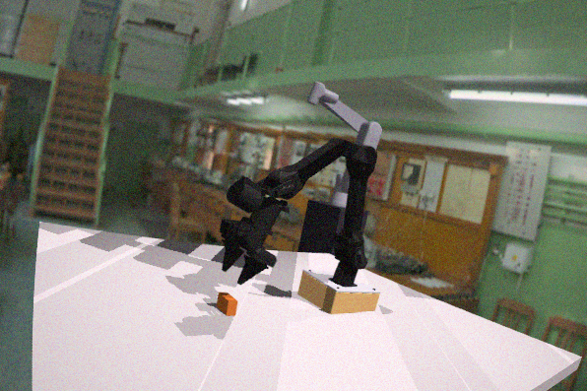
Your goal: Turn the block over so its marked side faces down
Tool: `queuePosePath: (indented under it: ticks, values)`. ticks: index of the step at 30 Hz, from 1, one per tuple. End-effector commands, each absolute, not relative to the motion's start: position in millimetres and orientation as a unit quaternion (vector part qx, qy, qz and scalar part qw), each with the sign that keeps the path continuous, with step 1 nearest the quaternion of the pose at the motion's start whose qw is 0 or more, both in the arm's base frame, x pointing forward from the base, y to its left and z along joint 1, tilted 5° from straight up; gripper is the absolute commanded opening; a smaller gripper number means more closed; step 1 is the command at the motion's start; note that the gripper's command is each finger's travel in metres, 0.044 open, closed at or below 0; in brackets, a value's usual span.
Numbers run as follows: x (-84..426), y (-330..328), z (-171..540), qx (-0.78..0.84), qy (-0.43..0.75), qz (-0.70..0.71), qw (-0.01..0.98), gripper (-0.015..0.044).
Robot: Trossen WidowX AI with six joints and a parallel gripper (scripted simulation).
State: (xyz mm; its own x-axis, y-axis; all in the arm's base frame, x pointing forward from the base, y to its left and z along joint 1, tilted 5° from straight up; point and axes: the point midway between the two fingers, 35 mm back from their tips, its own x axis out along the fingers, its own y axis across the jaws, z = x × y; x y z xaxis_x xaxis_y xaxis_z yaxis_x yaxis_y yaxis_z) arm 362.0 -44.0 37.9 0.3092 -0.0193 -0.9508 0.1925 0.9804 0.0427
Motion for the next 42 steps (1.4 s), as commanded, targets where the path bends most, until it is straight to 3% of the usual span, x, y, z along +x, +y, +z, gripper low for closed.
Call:
queuePosePath:
  ticks: [1,7,42]
  values:
    - [371,-46,44,0.081,0.660,-0.054,0.745,0.0440]
    - [373,-47,55,0.087,0.713,-0.047,0.694,0.0440]
    - [372,-44,-3,0.088,0.713,-0.047,0.694,0.0440]
